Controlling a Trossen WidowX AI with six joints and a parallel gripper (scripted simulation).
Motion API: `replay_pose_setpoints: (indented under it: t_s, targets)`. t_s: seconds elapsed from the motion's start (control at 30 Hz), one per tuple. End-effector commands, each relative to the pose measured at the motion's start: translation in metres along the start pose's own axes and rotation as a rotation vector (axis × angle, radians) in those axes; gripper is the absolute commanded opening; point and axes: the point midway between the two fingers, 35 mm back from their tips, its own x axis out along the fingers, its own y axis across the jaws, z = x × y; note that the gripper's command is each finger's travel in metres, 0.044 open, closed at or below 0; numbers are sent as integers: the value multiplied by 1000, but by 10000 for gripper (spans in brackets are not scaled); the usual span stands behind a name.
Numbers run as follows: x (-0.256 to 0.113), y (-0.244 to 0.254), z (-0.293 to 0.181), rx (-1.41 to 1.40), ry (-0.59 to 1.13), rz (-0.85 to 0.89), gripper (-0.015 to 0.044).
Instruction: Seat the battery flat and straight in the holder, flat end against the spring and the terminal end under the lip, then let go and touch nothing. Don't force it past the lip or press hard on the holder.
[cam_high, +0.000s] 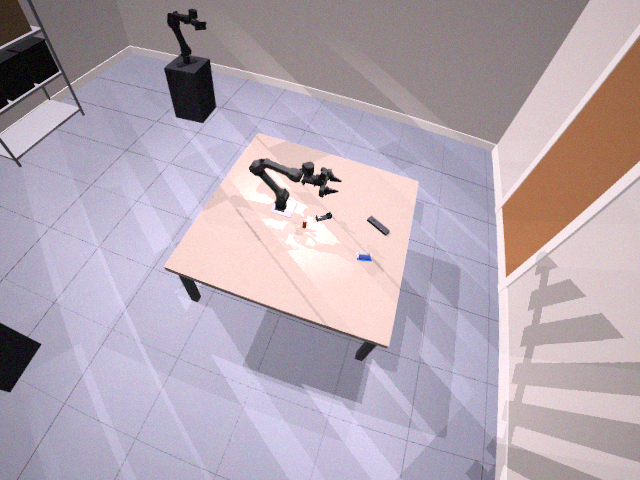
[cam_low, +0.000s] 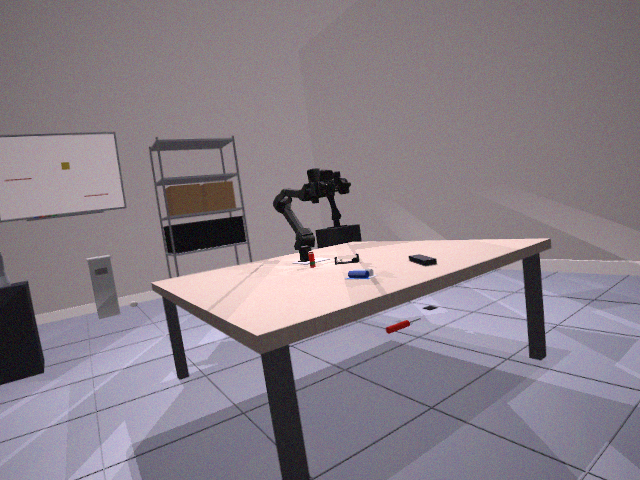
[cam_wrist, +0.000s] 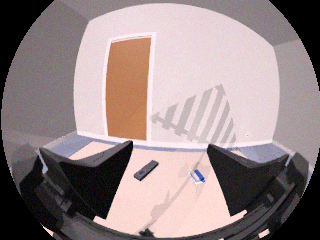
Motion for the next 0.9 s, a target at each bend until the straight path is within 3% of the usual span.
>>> replay_pose_setpoints:
  t_s: [0.0, 0.17, 0.23, 0.47, 0.8, 0.87]
  targets:
    - [1, -2, -3, 1, 15, -6, 374]
    - [3, -57, -69, 66, 416, -187, 242]
    - [-10, -80, -97, 118, 599, -273, 190]
    - [-59, -116, -143, 273, 975, -450, 6]
    - [-151, -128, -163, 589, 1475, -662, 0]
    - [-158, -127, -162, 617, 1510, -675, 0]
